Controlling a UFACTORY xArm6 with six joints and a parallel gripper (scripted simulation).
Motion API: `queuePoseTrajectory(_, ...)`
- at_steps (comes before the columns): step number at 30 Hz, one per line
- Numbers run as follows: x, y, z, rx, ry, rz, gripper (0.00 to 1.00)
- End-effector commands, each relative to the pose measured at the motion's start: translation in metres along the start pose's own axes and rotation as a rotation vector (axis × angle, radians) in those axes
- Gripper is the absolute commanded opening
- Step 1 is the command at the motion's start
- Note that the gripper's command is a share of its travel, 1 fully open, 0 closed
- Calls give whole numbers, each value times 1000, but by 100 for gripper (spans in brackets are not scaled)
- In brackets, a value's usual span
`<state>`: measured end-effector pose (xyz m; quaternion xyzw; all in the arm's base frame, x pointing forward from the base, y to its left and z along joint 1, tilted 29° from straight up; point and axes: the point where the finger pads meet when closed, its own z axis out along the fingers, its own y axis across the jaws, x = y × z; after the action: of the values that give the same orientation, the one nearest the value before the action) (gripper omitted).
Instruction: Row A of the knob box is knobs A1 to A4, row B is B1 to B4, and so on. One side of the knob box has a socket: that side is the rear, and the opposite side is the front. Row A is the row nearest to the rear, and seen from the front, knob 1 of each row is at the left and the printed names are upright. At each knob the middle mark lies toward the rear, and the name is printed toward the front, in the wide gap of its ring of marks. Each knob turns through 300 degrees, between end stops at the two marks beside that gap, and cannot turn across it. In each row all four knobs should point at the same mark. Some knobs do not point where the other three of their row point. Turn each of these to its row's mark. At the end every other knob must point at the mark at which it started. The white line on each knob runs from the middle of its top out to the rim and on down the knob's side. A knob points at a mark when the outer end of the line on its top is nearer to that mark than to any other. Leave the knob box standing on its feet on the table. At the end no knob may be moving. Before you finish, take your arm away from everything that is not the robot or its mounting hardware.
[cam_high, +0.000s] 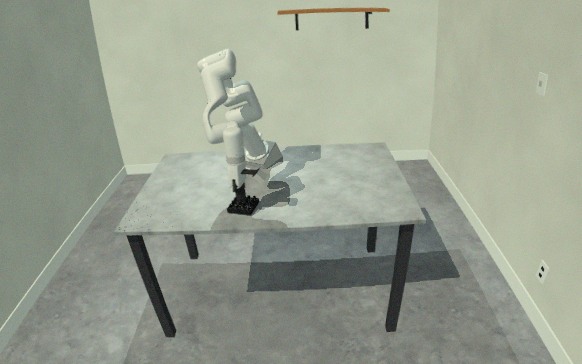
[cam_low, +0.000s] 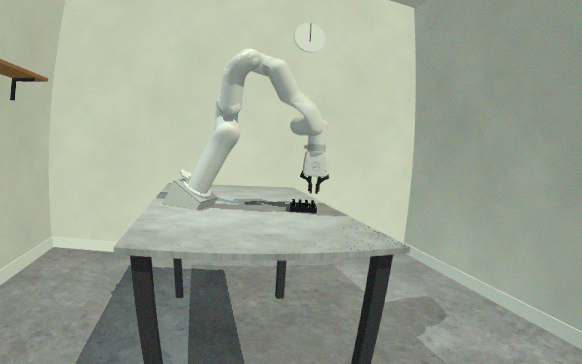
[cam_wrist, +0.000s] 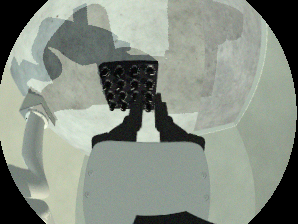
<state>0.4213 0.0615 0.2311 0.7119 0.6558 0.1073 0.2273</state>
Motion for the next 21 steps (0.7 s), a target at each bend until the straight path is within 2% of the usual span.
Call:
queuePoseTrajectory(1,0,1,3,-3,1,1,19)
queuePoseTrajectory(21,0,2,24,-3,1,1,19)
